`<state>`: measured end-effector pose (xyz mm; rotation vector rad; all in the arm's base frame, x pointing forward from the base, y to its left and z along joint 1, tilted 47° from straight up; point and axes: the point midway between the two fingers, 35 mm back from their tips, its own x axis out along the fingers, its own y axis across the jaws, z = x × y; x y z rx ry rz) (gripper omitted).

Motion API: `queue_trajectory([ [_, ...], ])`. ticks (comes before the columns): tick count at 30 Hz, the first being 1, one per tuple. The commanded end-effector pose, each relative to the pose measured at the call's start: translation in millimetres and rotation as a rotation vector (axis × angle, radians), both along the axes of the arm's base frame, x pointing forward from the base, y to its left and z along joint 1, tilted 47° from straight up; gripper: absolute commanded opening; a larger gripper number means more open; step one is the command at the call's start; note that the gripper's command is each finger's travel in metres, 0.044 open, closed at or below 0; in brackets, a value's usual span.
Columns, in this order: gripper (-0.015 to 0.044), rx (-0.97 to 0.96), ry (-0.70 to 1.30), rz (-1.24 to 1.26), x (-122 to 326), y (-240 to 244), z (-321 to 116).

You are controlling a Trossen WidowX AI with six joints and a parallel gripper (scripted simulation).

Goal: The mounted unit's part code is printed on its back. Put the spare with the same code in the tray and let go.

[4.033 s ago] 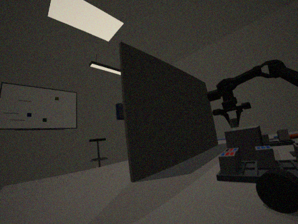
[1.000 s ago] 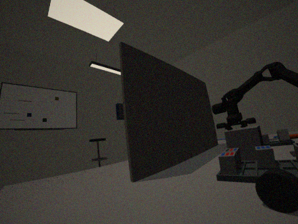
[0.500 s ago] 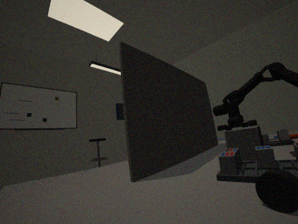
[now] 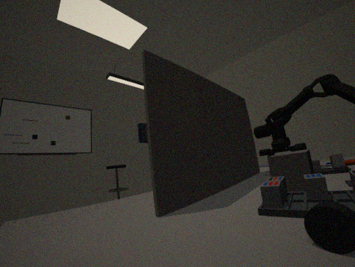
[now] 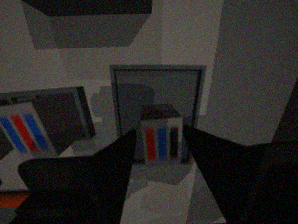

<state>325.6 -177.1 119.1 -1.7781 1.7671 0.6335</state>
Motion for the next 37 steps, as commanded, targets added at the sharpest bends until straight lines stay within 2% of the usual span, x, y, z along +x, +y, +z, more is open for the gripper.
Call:
queue_trajectory([
  [1,0.0368,0.000,-0.001,-0.001,0,0,0],
  [4,0.0440,0.000,-0.001,-0.001,0,0,0],
  [13,0.0440,0.010,0.010,0.003,-4,80,70],
  [37,0.0440,0.015,0.017,0.012,-3,80,65],
])
